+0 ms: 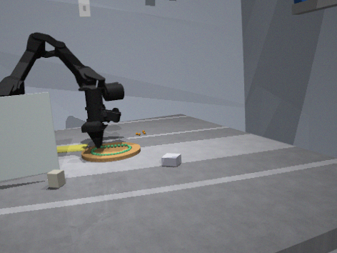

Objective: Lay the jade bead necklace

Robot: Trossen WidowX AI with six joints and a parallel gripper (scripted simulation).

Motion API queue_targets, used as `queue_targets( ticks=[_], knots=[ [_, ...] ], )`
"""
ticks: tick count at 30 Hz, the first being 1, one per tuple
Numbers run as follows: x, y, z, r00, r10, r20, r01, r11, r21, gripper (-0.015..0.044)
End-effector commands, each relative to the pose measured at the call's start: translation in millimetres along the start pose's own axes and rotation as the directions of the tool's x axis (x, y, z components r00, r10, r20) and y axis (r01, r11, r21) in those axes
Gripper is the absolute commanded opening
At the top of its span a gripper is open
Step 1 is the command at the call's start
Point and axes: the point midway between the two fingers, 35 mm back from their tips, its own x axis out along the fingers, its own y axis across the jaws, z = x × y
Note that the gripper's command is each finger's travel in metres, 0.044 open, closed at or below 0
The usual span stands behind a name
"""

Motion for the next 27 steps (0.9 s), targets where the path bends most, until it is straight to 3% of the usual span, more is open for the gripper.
queue_targets(
  ticks=[1, 2, 7, 27],
  knots=[
    [2.5, -1.8, -2.0, 1.000, -0.001, -0.005, 0.001, 1.000, 0.011, 0.0120],
    [2.5, -1.8, -2.0, 1.000, -0.001, -0.005, 0.001, 1.000, 0.011, 0.0120],
    [0.8, -0.4, -0.4, 1.000, 0.000, -0.001, 0.000, 1.000, 0.001, 0.0000],
    [0.8, -0.4, -0.4, 1.000, 0.000, -0.001, 0.000, 1.000, 0.001, 0.0000]
  ],
)
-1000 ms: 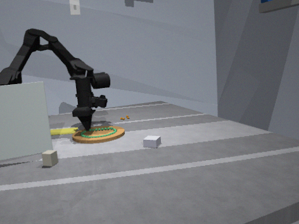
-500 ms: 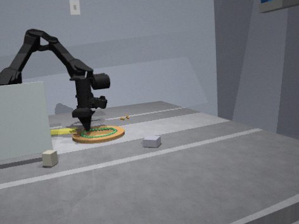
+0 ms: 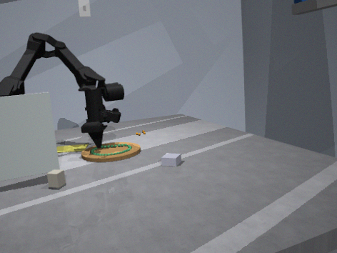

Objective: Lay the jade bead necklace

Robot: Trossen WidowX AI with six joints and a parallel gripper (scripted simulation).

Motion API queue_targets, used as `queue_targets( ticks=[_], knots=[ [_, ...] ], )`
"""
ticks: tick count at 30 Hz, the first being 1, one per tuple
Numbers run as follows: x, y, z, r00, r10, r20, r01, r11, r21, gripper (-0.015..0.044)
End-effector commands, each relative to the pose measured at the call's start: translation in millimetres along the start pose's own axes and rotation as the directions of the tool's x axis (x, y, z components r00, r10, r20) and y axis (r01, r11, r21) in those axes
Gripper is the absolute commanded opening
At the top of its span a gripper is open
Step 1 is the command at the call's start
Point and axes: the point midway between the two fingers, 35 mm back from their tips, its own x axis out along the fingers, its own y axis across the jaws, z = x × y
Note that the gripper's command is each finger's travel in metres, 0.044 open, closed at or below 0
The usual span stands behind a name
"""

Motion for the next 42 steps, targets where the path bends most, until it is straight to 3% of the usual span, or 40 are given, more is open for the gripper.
queue_targets(
  ticks=[1, 35, 42],
  knots=[
    [-0.2, 0.1, 0.2, 1.000, 0.000, 0.000, 0.000, 1.000, 0.000, 0.0000],
    [1.5, 6.2, -7.4, 1.000, -0.001, -0.004, 0.001, 1.000, 0.009, 0.0000],
    [-1.7, 7.3, -5.9, 1.000, 0.002, 0.000, -0.002, 1.000, 0.004, 0.0184]
  ],
)
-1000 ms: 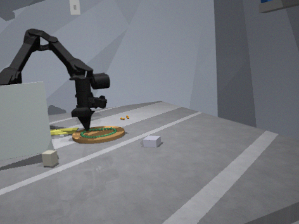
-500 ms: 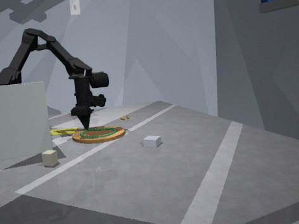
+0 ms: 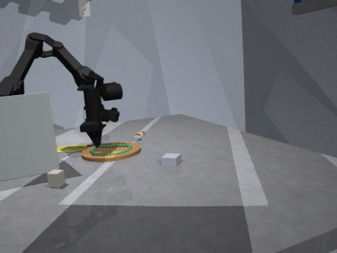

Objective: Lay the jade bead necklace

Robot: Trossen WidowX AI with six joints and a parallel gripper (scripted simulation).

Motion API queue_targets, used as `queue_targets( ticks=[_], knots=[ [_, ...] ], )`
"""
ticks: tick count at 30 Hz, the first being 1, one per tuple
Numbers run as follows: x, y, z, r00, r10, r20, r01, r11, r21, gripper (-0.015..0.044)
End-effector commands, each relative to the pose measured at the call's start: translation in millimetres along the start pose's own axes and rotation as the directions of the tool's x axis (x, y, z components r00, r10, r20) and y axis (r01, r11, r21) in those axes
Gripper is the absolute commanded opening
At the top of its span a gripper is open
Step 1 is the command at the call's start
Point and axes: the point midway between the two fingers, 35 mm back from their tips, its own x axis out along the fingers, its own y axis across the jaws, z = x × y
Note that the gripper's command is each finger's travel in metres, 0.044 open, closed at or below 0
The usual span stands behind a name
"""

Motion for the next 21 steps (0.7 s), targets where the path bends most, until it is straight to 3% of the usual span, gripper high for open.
queue_targets(
  ticks=[1, 10, 21],
  knots=[
    [-0.4, 0.0, 0.0, 1.000, 0.000, 0.000, 0.000, 1.000, 0.000, 0.0210],
    [-1.3, -0.6, -0.9, 1.000, -0.002, -0.003, 0.002, 1.000, 0.007, 0.0440],
    [-4.6, -0.6, -0.9, 1.000, -0.003, -0.003, 0.003, 1.000, 0.006, 0.0440]
  ],
)
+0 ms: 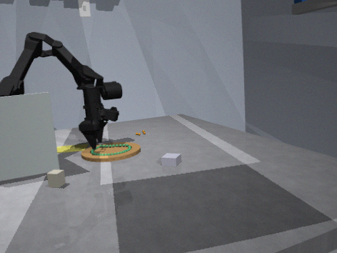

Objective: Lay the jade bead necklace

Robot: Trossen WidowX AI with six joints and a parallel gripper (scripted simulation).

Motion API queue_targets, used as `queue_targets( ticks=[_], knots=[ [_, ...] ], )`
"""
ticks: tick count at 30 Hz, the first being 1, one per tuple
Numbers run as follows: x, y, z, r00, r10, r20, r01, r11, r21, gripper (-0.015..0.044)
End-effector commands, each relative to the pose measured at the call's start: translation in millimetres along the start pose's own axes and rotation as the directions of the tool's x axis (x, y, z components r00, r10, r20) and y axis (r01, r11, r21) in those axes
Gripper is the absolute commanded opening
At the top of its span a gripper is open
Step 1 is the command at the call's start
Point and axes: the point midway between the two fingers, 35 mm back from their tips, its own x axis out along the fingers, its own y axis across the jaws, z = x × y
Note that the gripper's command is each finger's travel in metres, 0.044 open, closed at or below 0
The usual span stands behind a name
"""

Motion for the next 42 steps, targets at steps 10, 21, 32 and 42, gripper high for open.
queue_targets(
  ticks=[10, 21, 32, 42],
  knots=[
    [-0.9, 0.9, 0.8, 1.000, 0.001, 0.002, -0.001, 1.000, -0.008, 0.0440],
    [-20.2, -0.4, 67.3, 1.000, -0.003, 0.007, 0.001, 0.971, 0.239, 0.0177],
    [-35.0, -9.2, 107.0, 1.000, 0.000, 0.007, -0.002, 0.920, 0.392, 0.0120],
    [-26.7, -9.2, 105.6, 1.000, 0.002, 0.008, -0.005, 0.923, 0.385, 0.0120]
  ],
)
